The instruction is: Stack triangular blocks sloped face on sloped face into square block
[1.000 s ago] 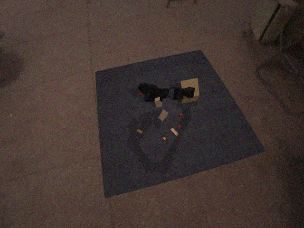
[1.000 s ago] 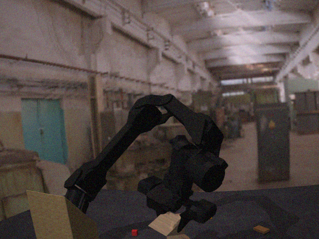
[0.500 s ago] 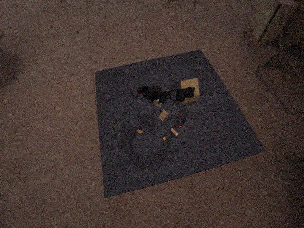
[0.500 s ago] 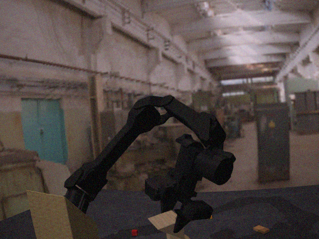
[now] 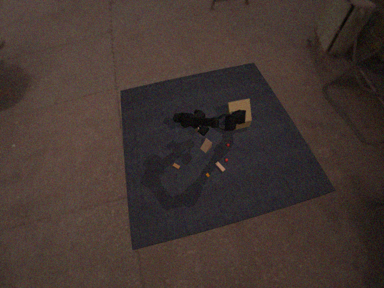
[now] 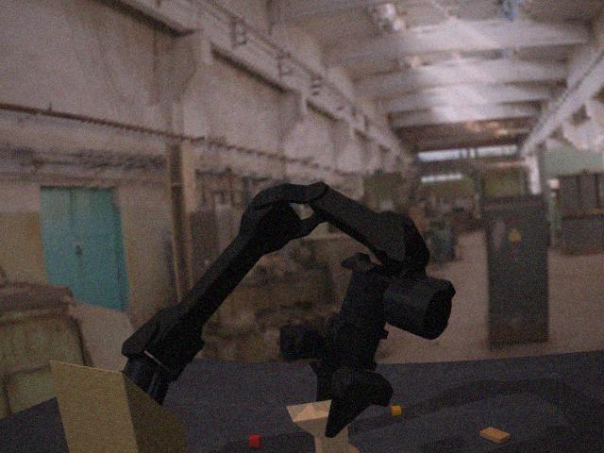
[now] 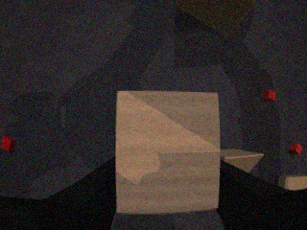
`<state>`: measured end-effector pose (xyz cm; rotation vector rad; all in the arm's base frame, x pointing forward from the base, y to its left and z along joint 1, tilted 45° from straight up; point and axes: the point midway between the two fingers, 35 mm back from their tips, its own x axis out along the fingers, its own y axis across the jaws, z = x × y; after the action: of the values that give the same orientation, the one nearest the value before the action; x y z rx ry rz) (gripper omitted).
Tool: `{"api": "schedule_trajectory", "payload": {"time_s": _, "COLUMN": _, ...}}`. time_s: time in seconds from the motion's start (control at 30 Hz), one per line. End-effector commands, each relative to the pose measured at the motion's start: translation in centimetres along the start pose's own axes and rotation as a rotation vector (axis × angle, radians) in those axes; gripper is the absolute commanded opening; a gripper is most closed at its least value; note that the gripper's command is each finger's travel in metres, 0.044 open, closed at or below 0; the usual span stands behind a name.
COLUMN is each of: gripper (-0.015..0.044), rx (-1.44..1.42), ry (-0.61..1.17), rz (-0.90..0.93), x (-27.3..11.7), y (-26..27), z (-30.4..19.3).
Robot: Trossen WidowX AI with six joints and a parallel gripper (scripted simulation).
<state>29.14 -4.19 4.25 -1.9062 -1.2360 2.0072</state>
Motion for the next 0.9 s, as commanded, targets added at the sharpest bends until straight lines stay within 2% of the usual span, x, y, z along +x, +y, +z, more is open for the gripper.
{"api": "schedule_trajectory", "payload": {"time_s": 0.0, "gripper": 0.0, "rx": 0.017, "ry": -0.001, "rz": 0.015, "x": -0.3, "y": 0.0, "z": -0.1}}
{"api": "schedule_trajectory", "payload": {"time_s": 0.87, "gripper": 0.0, "rx": 0.025, "ry": 0.121, "rz": 0.108, "x": -7.2, "y": -7.7, "z": -5.9}}
